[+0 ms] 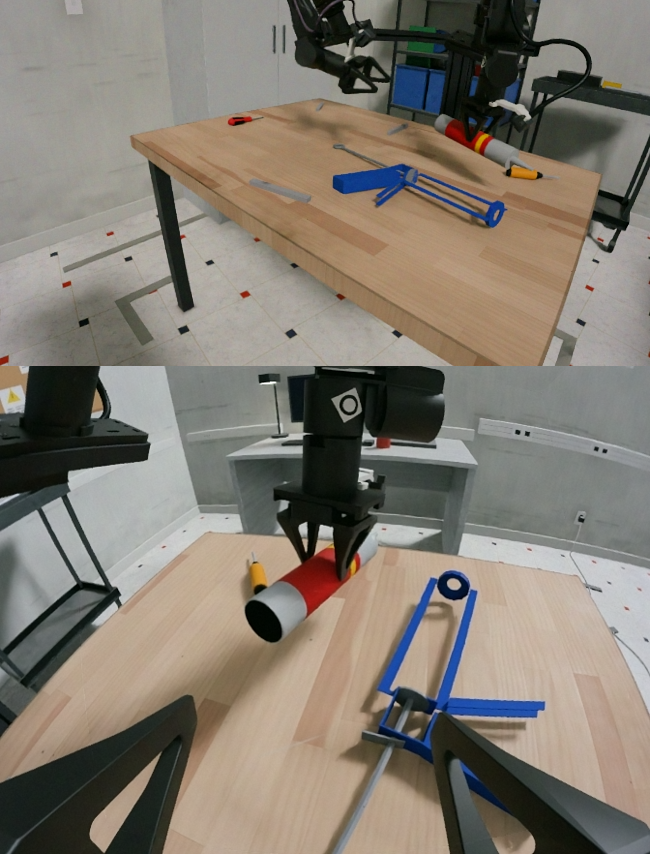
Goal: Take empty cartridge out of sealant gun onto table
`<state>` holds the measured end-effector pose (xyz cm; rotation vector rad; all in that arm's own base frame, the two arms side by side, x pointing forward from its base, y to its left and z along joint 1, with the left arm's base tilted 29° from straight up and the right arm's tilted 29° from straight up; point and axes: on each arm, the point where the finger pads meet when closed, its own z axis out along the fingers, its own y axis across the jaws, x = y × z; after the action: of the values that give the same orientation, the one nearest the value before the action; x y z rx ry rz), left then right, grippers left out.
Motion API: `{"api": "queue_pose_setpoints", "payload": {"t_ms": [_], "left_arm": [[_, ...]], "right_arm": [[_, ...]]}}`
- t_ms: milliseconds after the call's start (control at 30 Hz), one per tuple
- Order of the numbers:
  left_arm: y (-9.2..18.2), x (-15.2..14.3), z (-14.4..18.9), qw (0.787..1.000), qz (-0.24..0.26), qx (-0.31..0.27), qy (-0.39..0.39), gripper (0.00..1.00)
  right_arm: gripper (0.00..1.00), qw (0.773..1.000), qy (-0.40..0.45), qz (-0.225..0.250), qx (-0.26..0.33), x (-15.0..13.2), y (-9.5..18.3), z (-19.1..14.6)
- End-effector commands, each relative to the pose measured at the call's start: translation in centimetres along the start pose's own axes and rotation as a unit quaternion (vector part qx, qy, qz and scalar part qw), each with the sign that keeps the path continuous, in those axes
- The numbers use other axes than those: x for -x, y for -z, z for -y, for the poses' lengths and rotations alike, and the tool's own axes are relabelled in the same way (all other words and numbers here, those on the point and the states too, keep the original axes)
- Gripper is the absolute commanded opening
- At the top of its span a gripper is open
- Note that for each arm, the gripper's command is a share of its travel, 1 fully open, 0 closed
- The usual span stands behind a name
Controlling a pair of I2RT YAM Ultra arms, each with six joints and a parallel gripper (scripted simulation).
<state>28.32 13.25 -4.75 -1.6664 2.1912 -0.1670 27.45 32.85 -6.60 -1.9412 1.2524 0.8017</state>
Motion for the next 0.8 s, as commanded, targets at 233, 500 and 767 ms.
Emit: {"api": "queue_pose_setpoints", "payload": {"t_ms": [233, 500, 767], "left_arm": [[-2.9, 1.4, -3.3, 0.998, 0.054, -0.034, -0.01, 0.41], [-3.3, 1.2, -4.7, 0.998, 0.054, -0.021, -0.003, 0.41], [-3.2, 1.2, -4.7, 0.998, 0.053, -0.02, 0.002, 0.41]], "right_arm": [[1.0, 0.999, 0.025, -0.012, 0.027, 1.7, -0.7, -2.2], [1.0, 0.999, 0.019, -0.016, 0.025, 1.9, -1.3, -2.8], [1.0, 0.999, 0.009, -0.026, 0.019, 1.8, -2.0, -3.5]]}}
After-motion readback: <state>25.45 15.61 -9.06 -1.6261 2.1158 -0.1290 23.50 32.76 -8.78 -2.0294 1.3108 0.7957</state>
